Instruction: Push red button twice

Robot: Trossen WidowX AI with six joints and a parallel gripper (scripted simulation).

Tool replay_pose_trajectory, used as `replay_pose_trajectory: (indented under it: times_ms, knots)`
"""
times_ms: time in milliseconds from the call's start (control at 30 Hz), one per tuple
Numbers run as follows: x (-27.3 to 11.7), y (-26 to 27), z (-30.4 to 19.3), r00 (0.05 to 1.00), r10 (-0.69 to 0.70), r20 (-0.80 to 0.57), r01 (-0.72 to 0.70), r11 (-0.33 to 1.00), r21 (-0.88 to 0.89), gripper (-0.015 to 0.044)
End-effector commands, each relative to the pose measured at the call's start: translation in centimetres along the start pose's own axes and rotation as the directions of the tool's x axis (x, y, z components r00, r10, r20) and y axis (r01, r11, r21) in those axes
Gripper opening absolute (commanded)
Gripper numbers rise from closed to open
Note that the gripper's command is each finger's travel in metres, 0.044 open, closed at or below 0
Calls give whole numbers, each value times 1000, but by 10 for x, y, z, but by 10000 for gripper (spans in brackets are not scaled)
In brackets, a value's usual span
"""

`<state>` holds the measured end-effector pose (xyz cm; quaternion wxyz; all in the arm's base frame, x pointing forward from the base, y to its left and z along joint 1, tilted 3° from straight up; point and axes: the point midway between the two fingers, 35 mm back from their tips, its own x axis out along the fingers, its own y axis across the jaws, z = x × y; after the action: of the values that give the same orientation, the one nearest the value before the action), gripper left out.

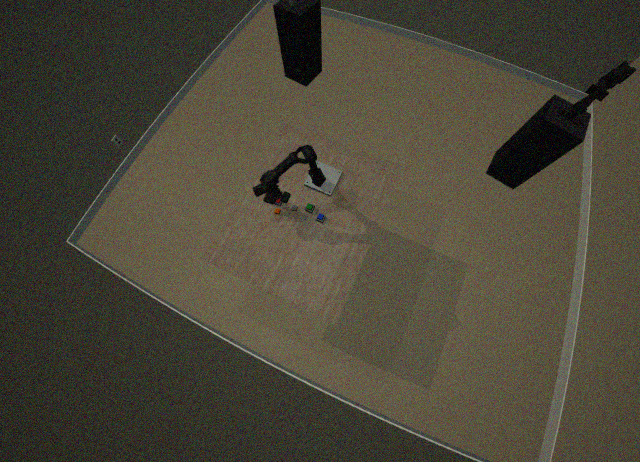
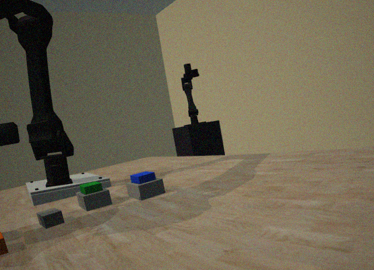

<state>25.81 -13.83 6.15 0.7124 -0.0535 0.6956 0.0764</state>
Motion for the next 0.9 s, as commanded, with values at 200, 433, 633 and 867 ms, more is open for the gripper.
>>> replay_pose_trajectory:
  times_ms: [200, 433, 633, 867]
  knots:
    - [18, 2, -1, 1000, 6, -2, -6, 1000, 3, 20]
    - [23, 2, -1, 1000, 6, -2, -6, 1000, 3, 20]
    - [23, 2, -1, 1000, 6, -2, -6, 1000, 3, 20]
    - [23, 2, -1, 1000, 6, -2, -6, 1000, 3, 20]
